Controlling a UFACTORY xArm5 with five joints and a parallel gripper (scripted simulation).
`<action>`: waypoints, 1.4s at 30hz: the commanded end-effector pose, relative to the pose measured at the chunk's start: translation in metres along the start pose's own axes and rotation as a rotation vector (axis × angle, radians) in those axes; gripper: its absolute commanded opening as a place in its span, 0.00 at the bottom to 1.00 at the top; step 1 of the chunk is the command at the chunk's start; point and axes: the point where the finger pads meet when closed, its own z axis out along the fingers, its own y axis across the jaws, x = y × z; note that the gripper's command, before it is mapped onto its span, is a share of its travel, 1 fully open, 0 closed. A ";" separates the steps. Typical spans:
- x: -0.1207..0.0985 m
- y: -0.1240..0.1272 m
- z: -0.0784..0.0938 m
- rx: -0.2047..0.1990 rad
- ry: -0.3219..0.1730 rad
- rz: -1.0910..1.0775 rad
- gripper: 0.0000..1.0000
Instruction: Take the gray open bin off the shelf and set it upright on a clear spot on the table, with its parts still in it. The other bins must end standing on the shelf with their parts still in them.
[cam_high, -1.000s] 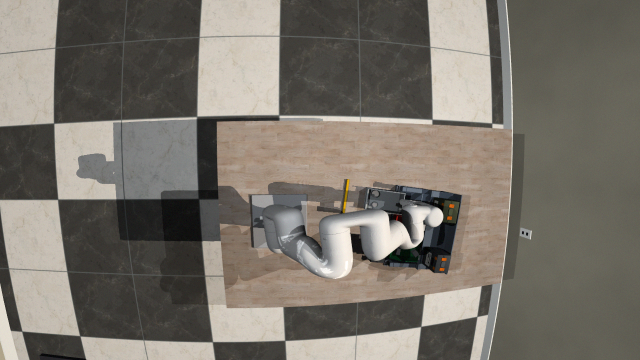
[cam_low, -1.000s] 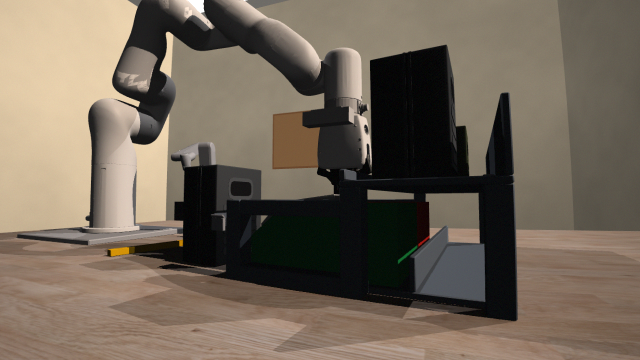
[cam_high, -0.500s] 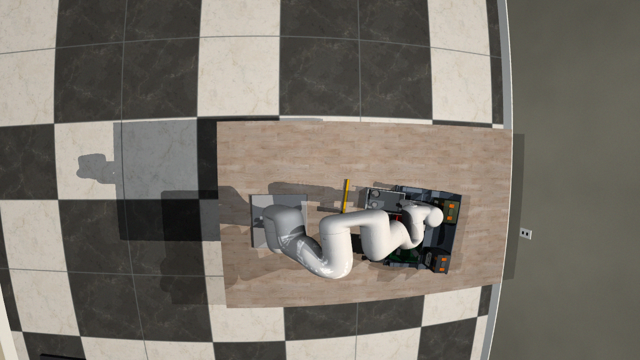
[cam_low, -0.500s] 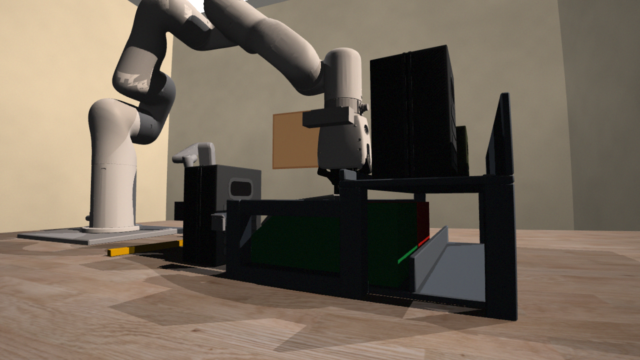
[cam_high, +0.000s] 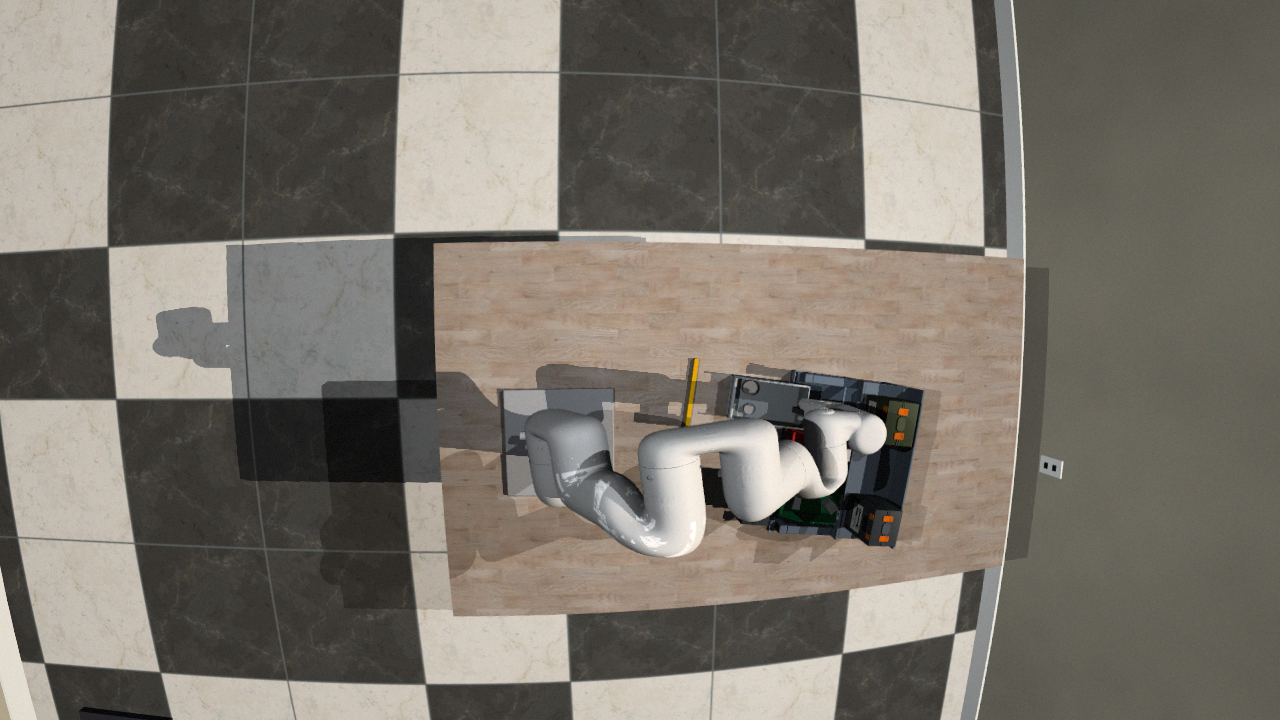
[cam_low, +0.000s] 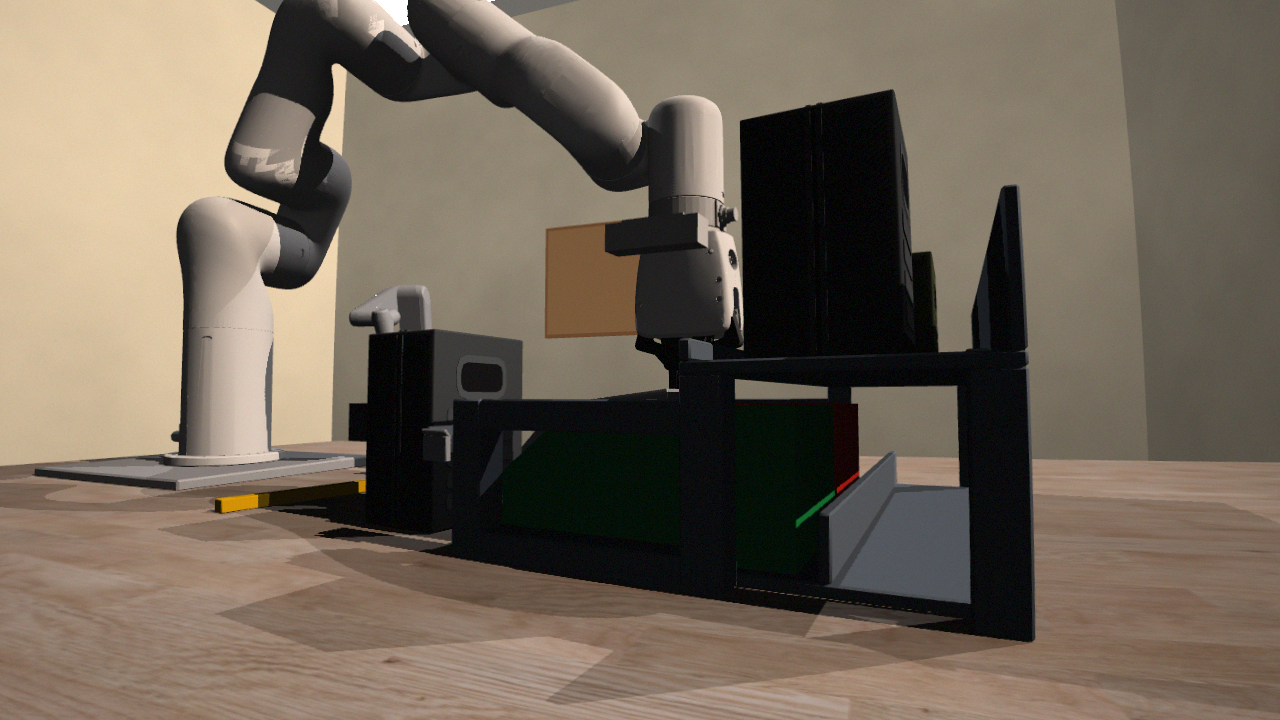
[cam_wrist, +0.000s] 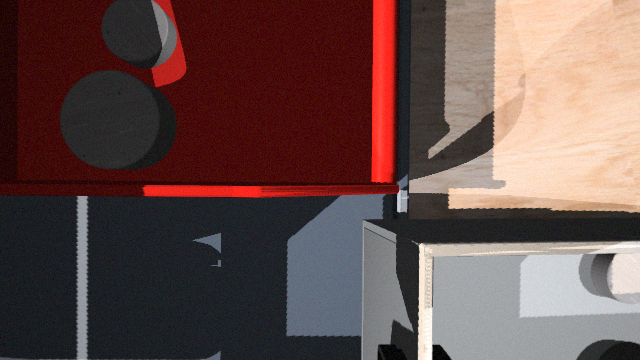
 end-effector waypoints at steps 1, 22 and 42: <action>0.000 -0.001 -0.002 0.004 -0.001 0.000 0.07; 0.000 -0.001 -0.001 0.002 -0.001 0.000 0.05; 0.000 -0.001 -0.001 0.002 -0.001 0.000 0.03</action>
